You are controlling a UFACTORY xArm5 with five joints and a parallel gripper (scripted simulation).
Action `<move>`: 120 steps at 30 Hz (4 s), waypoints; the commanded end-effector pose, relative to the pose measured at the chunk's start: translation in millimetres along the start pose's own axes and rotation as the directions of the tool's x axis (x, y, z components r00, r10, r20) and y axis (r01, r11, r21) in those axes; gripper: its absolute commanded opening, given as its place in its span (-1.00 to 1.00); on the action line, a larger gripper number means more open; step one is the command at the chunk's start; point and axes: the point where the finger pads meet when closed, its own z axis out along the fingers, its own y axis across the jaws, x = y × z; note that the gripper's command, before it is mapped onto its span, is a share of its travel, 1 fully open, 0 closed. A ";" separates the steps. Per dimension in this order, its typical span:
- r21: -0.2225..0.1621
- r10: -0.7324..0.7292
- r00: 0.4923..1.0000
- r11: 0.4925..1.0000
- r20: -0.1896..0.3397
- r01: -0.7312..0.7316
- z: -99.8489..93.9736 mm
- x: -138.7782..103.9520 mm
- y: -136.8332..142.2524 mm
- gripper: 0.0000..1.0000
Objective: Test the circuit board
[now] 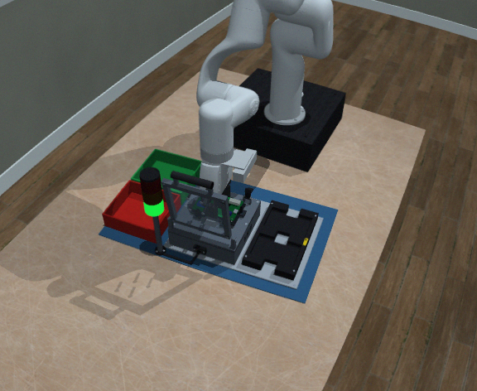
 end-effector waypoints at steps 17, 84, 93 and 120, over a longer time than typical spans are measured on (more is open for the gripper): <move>-0.004 0.000 1.000 1.000 0.000 0.000 -5.5 -0.1 1.7 0.58; -0.004 0.000 1.000 1.000 0.000 0.000 -71.8 0.2 1.4 0.58; -0.004 0.000 1.000 1.000 0.000 0.000 -92.5 0.3 1.3 0.58; -0.004 0.000 1.000 1.000 0.001 0.000 -90.2 -16.5 -7.5 0.58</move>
